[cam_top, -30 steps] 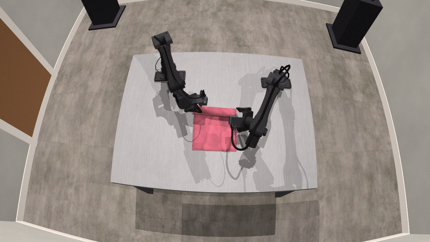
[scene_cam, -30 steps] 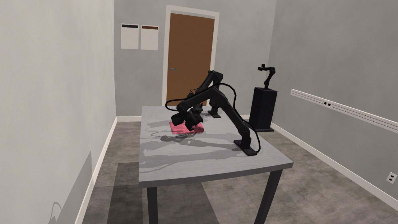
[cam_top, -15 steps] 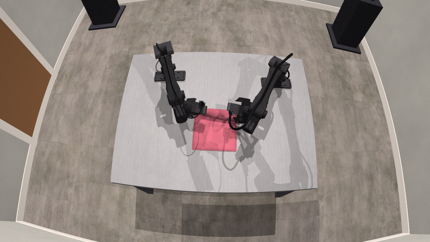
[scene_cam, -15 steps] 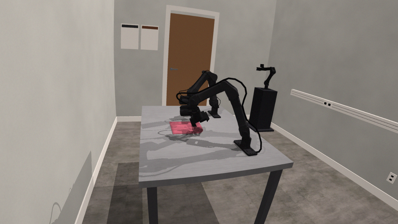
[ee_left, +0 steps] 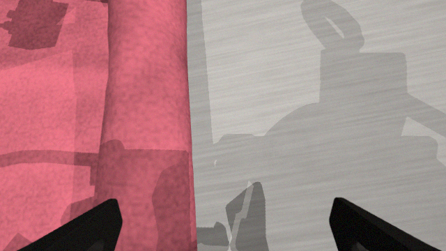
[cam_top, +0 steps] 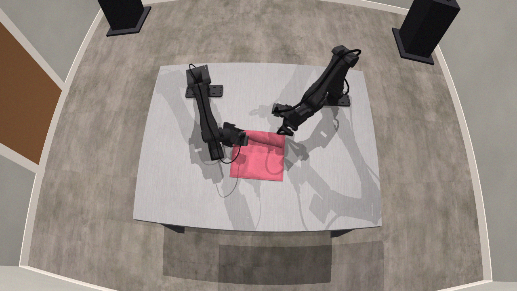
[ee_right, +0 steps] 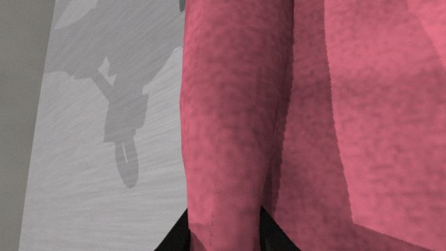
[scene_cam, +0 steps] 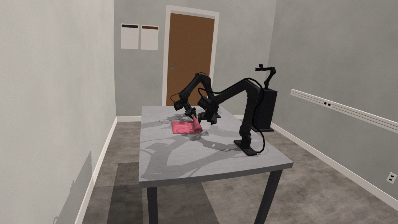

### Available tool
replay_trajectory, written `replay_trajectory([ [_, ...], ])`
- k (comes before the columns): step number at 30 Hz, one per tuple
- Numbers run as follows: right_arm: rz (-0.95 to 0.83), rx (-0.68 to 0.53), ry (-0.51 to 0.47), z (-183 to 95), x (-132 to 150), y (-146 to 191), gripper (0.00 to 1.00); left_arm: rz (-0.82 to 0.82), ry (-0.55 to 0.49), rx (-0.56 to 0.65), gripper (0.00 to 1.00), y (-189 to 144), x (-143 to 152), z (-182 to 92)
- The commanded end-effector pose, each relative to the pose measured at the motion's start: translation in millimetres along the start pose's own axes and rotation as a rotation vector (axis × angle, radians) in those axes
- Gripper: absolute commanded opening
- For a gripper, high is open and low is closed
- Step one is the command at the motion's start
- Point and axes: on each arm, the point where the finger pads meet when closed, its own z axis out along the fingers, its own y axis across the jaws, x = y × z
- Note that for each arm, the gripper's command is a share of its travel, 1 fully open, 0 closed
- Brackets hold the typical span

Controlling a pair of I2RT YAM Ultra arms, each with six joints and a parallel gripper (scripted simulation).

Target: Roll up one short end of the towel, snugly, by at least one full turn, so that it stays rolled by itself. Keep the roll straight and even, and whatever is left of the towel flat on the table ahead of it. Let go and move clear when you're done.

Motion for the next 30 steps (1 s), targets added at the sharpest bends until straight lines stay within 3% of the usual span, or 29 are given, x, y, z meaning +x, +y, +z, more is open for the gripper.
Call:
replay_trajectory([
  [1,0.025,-0.089,-0.005,-4.7,-3.4,12.3,0.23,0.055,-0.052,-0.238,0.96,31.9,-14.8,-1.5],
  [8,0.058,-0.129,-0.003,-5.1,-3.6,12.6,0.23,0.081,-0.053,-0.276,0.98,30.5,-16.6,-0.8],
  [20,0.058,-0.129,-0.003,2.5,2.2,5.4,0.23,0.138,-0.068,-0.232,0.98,44.1,-12.6,-7.1],
  [30,0.058,-0.129,-0.003,2.5,2.2,5.4,0.23,0.136,-0.068,-0.234,0.98,37.2,9.6,25.6],
])
